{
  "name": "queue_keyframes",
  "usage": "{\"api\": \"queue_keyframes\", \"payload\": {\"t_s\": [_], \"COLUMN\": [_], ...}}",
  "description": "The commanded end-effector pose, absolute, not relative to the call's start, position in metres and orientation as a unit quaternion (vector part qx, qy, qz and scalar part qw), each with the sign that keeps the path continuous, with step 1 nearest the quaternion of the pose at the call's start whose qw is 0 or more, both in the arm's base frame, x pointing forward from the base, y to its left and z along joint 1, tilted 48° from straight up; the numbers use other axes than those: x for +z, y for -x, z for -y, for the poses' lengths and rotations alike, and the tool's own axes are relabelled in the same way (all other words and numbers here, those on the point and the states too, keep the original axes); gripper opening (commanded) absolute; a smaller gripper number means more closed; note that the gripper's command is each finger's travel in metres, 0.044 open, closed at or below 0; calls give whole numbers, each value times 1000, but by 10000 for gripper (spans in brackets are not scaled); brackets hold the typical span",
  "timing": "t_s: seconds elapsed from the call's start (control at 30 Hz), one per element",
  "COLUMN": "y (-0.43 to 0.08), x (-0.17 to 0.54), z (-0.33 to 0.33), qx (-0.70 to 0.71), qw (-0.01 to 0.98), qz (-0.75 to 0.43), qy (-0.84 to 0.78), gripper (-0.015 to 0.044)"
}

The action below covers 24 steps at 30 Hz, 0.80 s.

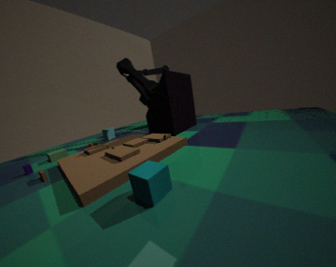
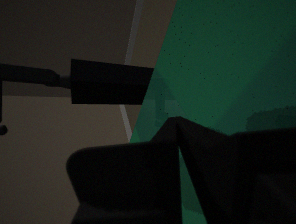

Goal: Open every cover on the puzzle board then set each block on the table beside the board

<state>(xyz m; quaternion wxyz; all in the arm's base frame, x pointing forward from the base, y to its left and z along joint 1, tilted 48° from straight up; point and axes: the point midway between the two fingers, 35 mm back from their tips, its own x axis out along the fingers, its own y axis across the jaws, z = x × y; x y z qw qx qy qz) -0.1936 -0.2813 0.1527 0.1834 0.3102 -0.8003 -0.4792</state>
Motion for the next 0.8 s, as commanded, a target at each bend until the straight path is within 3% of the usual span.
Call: {"api": "queue_keyframes", "payload": {"t_s": [0.0,0.77], "y": [189,159], "x": [163,215], "z": [288,322], "qx": [-487,-520], "qw": [203,300], "qz": [792,740], "qy": [-309,-303], "gripper": [0,0]}}
